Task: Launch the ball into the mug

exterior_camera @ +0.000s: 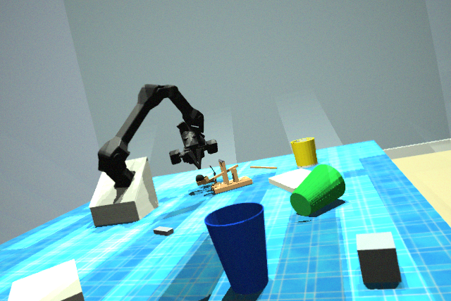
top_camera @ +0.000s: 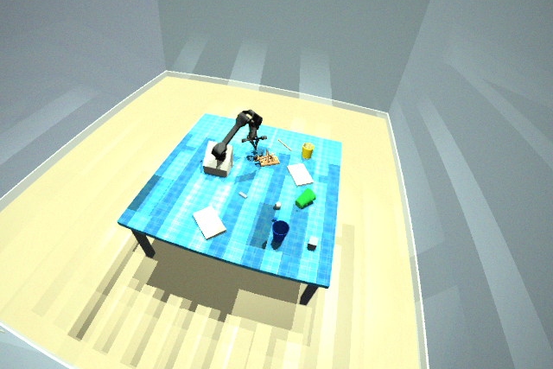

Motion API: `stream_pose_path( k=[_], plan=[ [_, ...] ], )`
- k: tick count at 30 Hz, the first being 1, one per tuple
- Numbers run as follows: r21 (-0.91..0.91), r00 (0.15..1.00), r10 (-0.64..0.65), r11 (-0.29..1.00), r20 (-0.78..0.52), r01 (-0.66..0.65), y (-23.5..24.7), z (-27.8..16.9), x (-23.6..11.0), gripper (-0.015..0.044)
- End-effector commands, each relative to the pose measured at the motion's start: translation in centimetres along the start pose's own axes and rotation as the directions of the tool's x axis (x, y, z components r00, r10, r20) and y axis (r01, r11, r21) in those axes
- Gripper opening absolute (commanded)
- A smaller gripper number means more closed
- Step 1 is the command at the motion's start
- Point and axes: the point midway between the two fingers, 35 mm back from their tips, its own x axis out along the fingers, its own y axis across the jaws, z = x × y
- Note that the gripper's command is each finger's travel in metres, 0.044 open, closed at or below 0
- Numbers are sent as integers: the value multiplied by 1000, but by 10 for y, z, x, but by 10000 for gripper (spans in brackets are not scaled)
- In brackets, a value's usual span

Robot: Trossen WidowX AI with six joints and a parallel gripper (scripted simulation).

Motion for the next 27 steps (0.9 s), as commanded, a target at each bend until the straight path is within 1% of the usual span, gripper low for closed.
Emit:
stream_pose_path(
  k=[1, 27],
  plan=[
    [-8, 1000, 0, 1000, -6, 0, 0, 5, 6, 0],
    [-32, 1000, 8, 999, -28, -8, 4, 33, 39, 0]
  ],
)
